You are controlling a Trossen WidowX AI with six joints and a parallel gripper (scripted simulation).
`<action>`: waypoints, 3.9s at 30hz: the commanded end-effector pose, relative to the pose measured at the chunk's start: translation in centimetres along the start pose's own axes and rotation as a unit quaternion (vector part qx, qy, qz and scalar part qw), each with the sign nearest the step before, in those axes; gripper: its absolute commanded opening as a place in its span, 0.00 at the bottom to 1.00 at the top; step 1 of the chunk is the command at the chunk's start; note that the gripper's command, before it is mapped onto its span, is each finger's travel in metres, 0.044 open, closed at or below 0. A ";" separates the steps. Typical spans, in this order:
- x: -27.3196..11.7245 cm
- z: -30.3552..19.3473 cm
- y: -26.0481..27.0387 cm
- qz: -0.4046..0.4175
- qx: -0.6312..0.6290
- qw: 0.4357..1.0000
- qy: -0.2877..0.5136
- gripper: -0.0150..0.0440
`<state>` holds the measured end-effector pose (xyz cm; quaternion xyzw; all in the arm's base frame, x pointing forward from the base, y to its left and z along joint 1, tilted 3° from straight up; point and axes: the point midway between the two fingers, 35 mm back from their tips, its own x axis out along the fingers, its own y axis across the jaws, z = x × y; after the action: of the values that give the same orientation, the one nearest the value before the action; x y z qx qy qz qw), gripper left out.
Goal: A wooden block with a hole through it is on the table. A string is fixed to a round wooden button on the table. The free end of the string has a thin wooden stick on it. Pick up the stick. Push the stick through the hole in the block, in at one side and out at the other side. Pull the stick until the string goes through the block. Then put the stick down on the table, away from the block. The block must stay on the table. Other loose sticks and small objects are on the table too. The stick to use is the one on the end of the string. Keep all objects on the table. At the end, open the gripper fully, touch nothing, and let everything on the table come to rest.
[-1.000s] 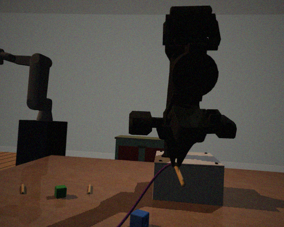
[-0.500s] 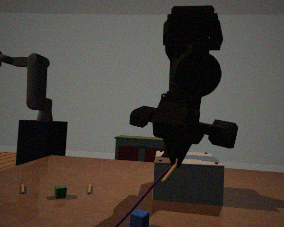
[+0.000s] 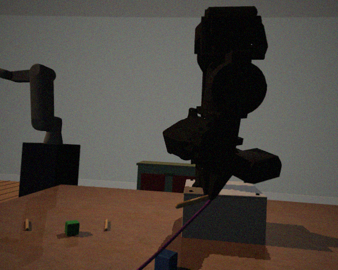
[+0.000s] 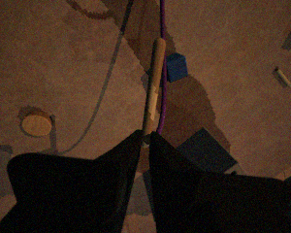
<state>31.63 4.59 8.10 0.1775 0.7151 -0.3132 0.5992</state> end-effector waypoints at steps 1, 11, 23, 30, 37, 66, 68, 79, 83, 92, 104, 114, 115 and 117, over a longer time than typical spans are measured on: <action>-0.1 0.1 0.1 0.000 0.067 0.998 -0.003 0.25; -0.1 0.1 0.1 -0.001 0.237 0.972 -0.007 0.25; -0.2 0.1 0.3 0.000 0.431 0.902 -0.011 0.25; -0.2 0.1 0.3 0.001 0.536 0.844 -0.014 0.25; -0.2 0.1 0.4 0.003 0.634 0.773 -0.016 0.25; -0.5 0.2 1.5 0.032 0.745 0.665 -0.053 0.25; -0.6 0.2 1.8 0.038 0.717 0.693 -0.064 0.25; -0.8 0.3 2.3 0.050 0.663 0.743 -0.083 0.25; -1.0 0.4 2.9 0.061 0.605 0.787 -0.101 0.25; -1.2 0.5 3.4 0.072 0.538 0.831 -0.122 0.25; -0.4 0.8 3.6 0.077 0.545 0.828 -0.105 0.25; 0.8 1.3 3.7 0.086 0.543 0.831 -0.085 0.25; 0.9 1.3 3.7 0.087 0.543 0.831 -0.084 0.25; 1.2 1.4 3.8 0.089 0.542 0.832 -0.080 0.25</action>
<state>34.88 6.41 6.43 0.5092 0.3553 -0.6118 0.4900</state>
